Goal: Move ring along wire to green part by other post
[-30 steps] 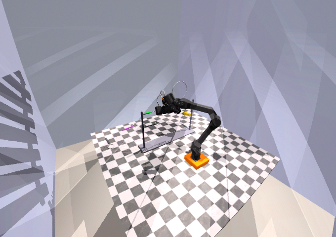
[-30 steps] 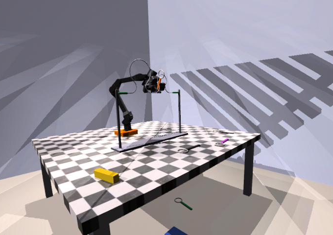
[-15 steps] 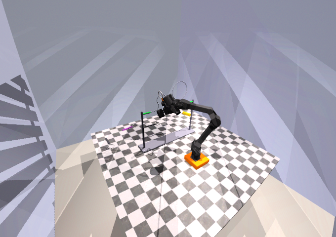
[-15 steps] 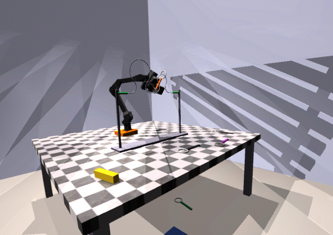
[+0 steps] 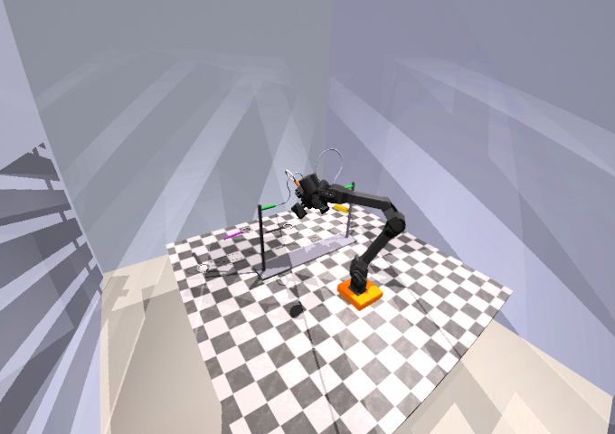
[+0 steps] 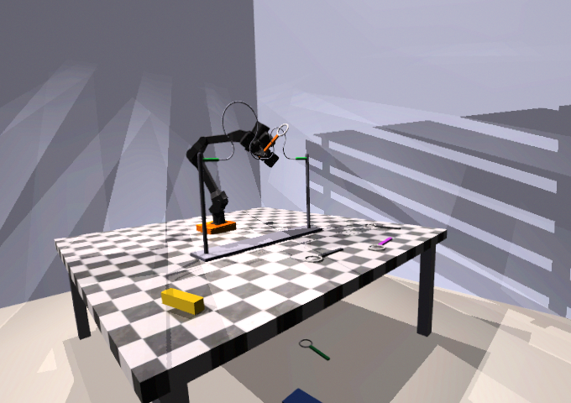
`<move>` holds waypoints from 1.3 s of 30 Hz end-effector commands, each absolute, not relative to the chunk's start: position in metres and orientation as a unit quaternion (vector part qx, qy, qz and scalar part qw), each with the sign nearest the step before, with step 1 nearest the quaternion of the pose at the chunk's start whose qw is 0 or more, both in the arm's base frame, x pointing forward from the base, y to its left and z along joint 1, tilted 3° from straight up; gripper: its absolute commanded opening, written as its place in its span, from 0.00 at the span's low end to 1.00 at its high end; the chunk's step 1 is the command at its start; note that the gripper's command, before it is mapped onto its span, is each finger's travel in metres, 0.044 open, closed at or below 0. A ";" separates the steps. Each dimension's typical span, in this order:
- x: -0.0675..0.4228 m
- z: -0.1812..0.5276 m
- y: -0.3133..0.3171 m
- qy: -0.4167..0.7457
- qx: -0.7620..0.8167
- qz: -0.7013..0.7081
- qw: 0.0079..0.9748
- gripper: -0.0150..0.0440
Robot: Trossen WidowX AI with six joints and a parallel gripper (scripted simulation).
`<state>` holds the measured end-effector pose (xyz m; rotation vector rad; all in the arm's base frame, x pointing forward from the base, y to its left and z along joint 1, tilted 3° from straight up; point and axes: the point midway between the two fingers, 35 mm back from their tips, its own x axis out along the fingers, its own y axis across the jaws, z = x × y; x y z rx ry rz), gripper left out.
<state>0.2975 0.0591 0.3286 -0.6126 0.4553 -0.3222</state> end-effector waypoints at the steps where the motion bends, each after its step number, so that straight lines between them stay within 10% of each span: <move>1: 0.295 0.335 0.051 0.213 -0.343 -0.171 0.899 0.00; 39: 0.303 0.387 0.021 0.115 -0.686 -0.214 0.686 0.00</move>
